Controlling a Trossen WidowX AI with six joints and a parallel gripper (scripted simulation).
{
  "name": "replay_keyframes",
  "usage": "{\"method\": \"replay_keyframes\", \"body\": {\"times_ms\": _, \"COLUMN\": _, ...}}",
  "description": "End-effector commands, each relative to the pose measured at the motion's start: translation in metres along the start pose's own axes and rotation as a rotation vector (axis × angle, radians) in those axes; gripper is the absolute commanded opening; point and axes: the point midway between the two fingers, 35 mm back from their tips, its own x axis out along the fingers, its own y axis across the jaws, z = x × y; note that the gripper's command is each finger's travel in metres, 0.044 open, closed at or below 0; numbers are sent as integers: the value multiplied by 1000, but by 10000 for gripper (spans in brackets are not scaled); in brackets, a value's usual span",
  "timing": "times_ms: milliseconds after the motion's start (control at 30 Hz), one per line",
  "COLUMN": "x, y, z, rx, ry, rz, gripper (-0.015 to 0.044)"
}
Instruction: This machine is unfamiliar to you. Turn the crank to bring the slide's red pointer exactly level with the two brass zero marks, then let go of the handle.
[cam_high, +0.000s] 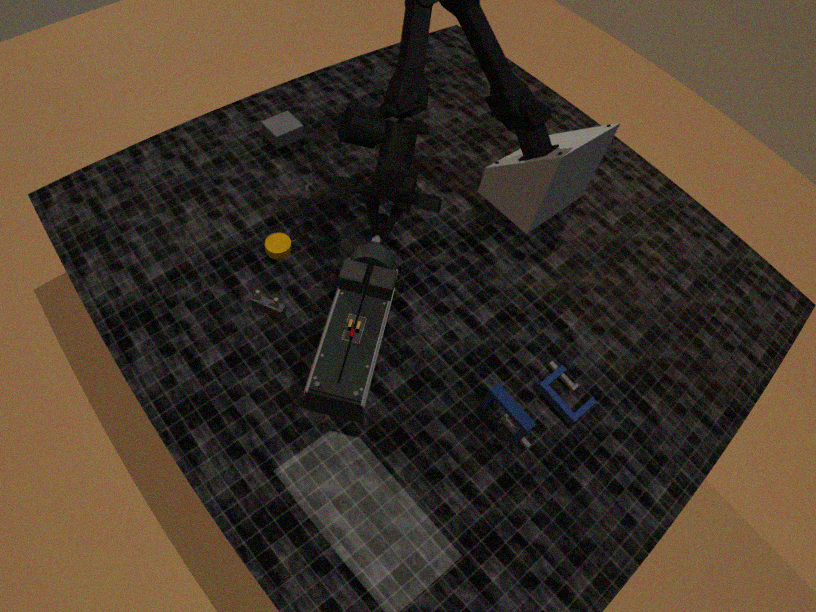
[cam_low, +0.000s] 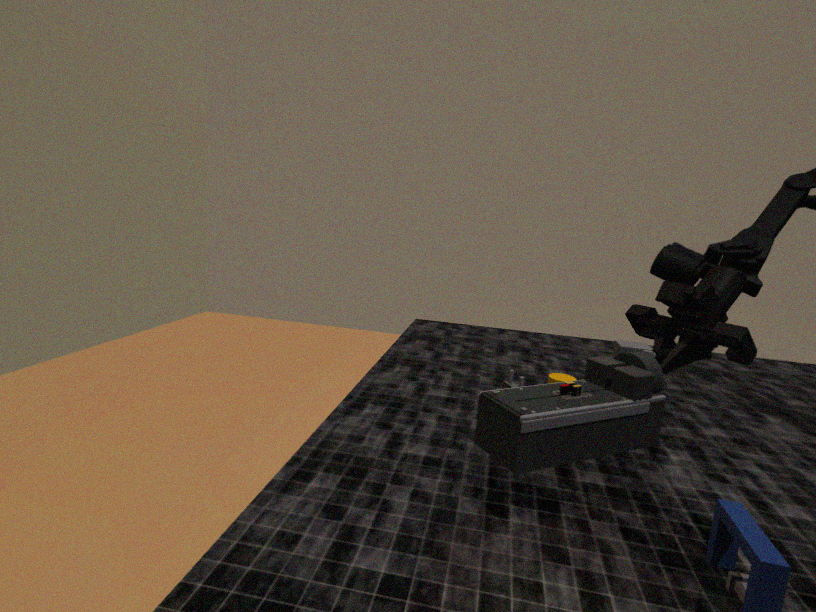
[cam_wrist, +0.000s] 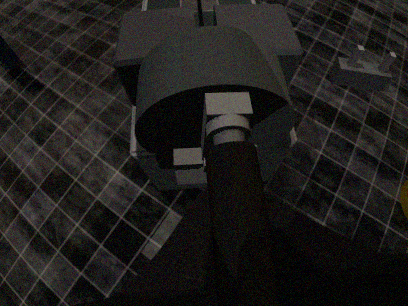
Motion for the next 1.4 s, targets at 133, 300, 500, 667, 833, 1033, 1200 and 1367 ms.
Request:
{"method": "replay_keyframes", "body": {"times_ms": 133, "x": 1, "y": -10, "z": -1, "rx": 5, "ry": -1, "rz": -23, "gripper": 0}}
{"method": "replay_keyframes", "body": {"times_ms": 300, "x": 2, "y": -13, "z": -2, "rx": 5, "ry": -1, "rz": -23, "gripper": 0}}
{"method": "replay_keyframes", "body": {"times_ms": 500, "x": 4, "y": -16, "z": -4, "rx": 5, "ry": -1, "rz": -23, "gripper": 0}}
{"method": "replay_keyframes", "body": {"times_ms": 667, "x": 6, "y": -20, "z": -6, "rx": 4, "ry": 0, "rz": -23, "gripper": 0}}
{"method": "replay_keyframes", "body": {"times_ms": 833, "x": 9, "y": -23, "z": -9, "rx": 4, "ry": 0, "rz": -24, "gripper": 0}}
{"method": "replay_keyframes", "body": {"times_ms": 1033, "x": 14, "y": -27, "z": -15, "rx": 4, "ry": 0, "rz": -24, "gripper": 0}}
{"method": "replay_keyframes", "body": {"times_ms": 1200, "x": 20, "y": -29, "z": -20, "rx": 4, "ry": 0, "rz": -24, "gripper": 0}}
{"method": "replay_keyframes", "body": {"times_ms": 1367, "x": 26, "y": -28, "z": -27, "rx": 4, "ry": 0, "rz": -24, "gripper": 0}}
